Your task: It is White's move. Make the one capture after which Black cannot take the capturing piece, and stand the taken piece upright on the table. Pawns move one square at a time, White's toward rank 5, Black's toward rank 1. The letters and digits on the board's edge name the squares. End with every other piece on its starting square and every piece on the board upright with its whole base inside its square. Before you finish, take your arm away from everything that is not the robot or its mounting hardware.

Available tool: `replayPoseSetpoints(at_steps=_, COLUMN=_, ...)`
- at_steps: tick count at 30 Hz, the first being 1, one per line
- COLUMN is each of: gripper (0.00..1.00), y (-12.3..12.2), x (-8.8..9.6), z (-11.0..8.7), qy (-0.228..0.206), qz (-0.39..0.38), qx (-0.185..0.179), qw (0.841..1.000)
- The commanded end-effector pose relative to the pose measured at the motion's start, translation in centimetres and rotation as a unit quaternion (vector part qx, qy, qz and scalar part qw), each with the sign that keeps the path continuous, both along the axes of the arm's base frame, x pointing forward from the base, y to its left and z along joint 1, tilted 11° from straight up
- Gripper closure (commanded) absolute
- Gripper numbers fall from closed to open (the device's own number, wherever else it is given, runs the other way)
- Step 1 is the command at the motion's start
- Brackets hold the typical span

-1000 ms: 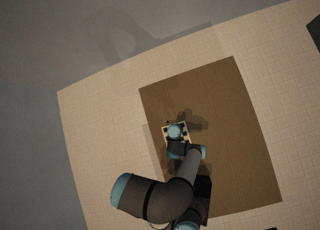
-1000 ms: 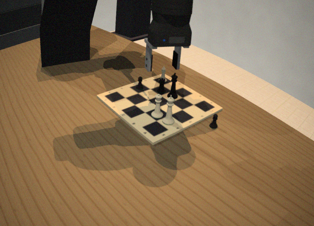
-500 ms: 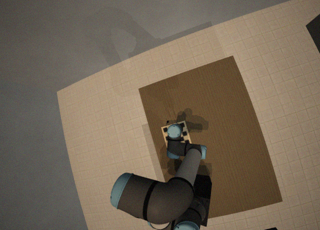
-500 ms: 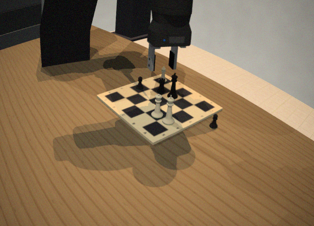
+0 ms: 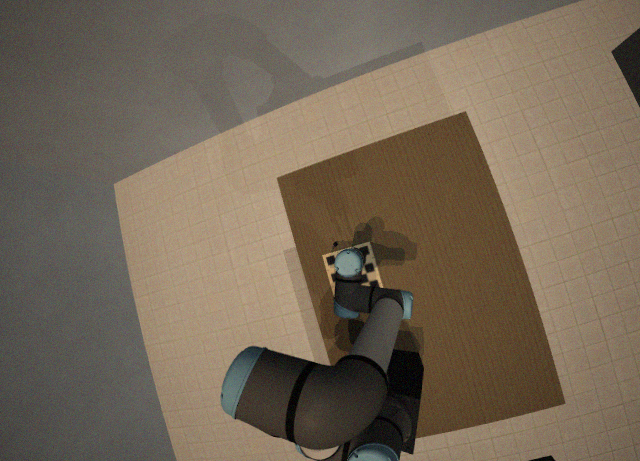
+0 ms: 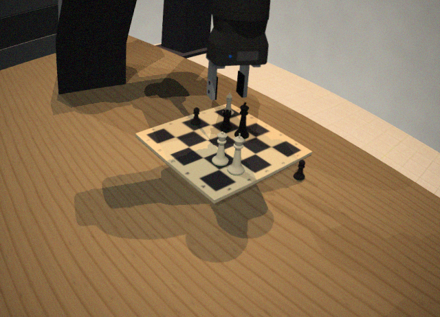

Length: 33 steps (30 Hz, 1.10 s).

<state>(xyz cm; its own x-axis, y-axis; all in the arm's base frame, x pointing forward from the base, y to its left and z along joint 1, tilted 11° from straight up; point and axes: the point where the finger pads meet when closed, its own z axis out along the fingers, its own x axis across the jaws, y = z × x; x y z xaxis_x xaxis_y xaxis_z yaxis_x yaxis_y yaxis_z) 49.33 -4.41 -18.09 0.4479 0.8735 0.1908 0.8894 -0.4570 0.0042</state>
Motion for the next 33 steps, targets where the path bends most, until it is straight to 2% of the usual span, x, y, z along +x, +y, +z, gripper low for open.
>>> replayPoseSetpoints(at_steps=1, gripper=0.21, y=-0.04, x=-0.16, z=0.06, qy=0.000, qz=-0.001, qx=0.001, qw=1.000)
replayPoseSetpoints(at_steps=18, gripper=0.21, y=-0.02, x=-0.16, z=-0.01, qy=0.000, qz=-0.001, qx=0.001, qw=1.000)
replayPoseSetpoints(at_steps=33, gripper=0.21, y=0.10, x=0.17, z=-0.92, qy=-0.001, qz=0.000, qx=0.000, qw=1.000)
